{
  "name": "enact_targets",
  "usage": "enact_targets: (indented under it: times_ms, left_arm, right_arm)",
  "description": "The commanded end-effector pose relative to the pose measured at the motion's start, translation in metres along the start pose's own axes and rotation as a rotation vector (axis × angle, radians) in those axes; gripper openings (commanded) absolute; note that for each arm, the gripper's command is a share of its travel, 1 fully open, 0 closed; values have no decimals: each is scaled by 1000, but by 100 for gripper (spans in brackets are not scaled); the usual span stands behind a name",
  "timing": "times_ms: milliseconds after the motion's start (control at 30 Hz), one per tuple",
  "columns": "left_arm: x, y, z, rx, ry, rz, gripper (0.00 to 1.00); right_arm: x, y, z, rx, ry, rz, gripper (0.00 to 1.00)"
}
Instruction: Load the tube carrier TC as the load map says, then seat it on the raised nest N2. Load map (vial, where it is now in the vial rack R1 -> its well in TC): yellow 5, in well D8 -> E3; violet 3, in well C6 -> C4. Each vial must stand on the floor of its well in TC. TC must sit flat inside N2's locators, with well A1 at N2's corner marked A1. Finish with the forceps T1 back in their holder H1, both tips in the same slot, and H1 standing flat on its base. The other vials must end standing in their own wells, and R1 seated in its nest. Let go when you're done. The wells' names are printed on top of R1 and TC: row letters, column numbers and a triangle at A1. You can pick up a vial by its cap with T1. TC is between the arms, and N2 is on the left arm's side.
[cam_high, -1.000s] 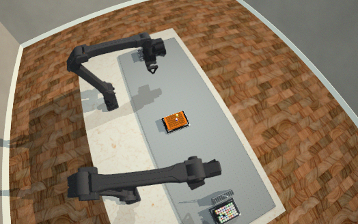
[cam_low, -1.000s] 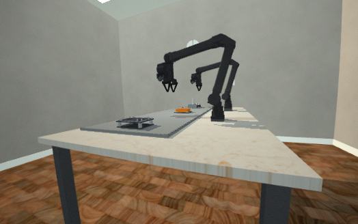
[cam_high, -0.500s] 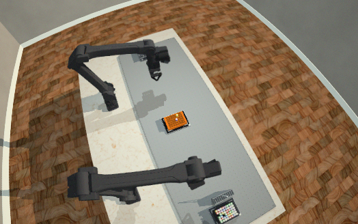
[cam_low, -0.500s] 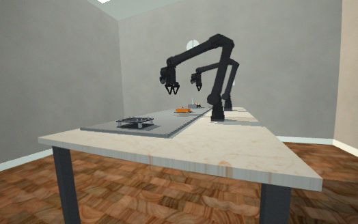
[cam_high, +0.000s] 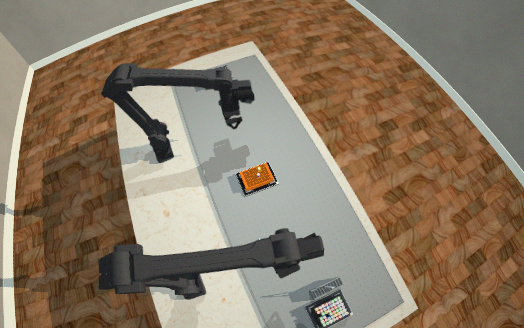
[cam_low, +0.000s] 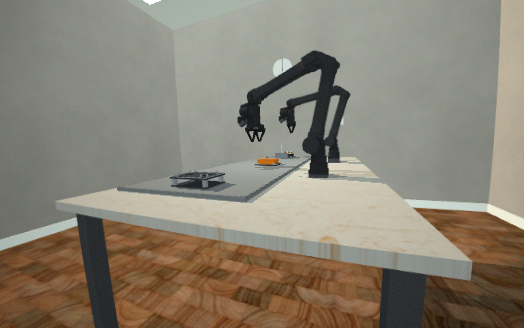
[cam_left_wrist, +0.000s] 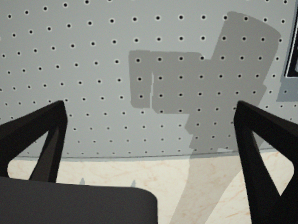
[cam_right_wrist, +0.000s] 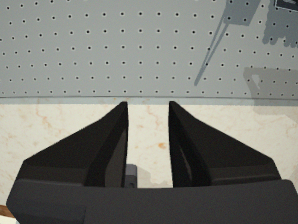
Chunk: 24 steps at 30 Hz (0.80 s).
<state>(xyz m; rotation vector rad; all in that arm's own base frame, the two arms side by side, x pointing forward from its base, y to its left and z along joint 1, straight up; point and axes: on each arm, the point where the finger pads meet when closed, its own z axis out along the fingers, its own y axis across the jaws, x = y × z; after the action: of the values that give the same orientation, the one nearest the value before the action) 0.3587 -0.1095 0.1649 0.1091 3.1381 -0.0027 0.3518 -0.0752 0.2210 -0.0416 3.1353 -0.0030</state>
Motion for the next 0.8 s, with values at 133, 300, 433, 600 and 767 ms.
enact_targets:
  times_ms: [133, 300, 433, 600, 767]
  left_arm:
    - [-19, -26, -3, 9, -40, -23, 100]
    - [-26, -47, -2, 17, -55, -23, 100]
    - [-28, -63, 4, 18, -54, -23, 100]
    - [-29, -74, 9, 20, -54, -23, 100]
    - [-30, -94, 16, 22, -52, -23, 100]
  right_arm:
    - [-8, -3, -12, 6, -29, 14, 24]
    - [-8, -3, -12, 6, -29, 14, 24]
    - [-8, -3, -12, 6, -29, 14, 24]
    - [-8, -3, -12, 6, -29, 14, 24]
    - [-8, -3, -12, 6, -29, 14, 24]
